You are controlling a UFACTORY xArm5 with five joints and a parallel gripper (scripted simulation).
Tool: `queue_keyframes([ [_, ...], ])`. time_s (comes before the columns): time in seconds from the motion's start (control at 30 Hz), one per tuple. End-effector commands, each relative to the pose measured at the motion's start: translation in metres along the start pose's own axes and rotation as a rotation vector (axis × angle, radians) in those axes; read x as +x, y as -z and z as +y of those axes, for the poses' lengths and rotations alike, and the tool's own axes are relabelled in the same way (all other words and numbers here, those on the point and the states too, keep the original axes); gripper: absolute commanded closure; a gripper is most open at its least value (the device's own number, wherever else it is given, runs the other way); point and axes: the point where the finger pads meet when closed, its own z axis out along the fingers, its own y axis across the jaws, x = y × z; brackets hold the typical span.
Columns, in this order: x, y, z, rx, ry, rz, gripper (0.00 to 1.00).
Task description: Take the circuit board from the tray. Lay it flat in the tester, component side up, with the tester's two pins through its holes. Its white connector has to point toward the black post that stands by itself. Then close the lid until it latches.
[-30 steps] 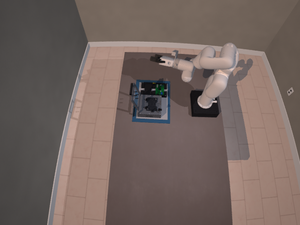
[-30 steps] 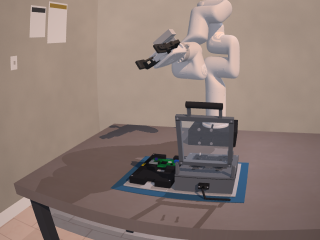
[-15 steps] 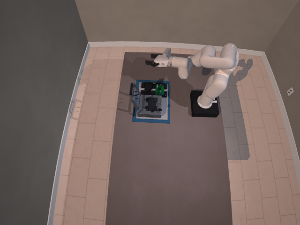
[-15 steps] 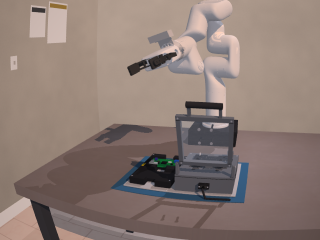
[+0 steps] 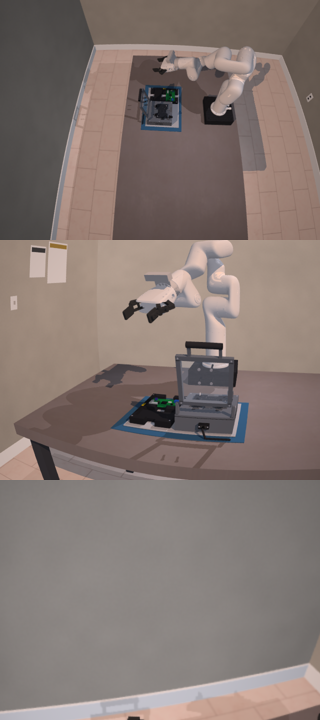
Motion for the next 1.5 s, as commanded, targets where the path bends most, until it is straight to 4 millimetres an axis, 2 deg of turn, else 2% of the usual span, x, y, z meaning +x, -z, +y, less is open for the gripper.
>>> queue_keyframes([
  [0.0,-0.004,-0.008,-0.001,0.015,0.137,-0.091,0.0],
  [0.13,-0.008,-0.012,-0.001,0.031,0.23,-0.145,0.0],
  [0.23,-0.008,-0.012,-0.001,0.031,0.23,-0.145,0.0],
  [0.3,-0.013,-0.015,-0.002,0.057,0.339,-0.208,0.0],
  [0.73,-0.028,-0.014,-0.004,0.165,0.639,-0.371,0.0],
  [0.8,-0.028,-0.014,-0.004,0.165,0.639,-0.371,0.0],
  [0.83,-0.031,-0.012,-0.005,0.199,0.709,-0.407,0.0],
  [1.3,-0.045,0.006,-0.007,0.392,1.017,-0.548,0.0],
  [1.37,-0.045,0.006,-0.007,0.392,1.017,-0.548,0.0],
  [1.47,-0.049,0.015,-0.007,0.469,1.113,-0.585,0.0],
])
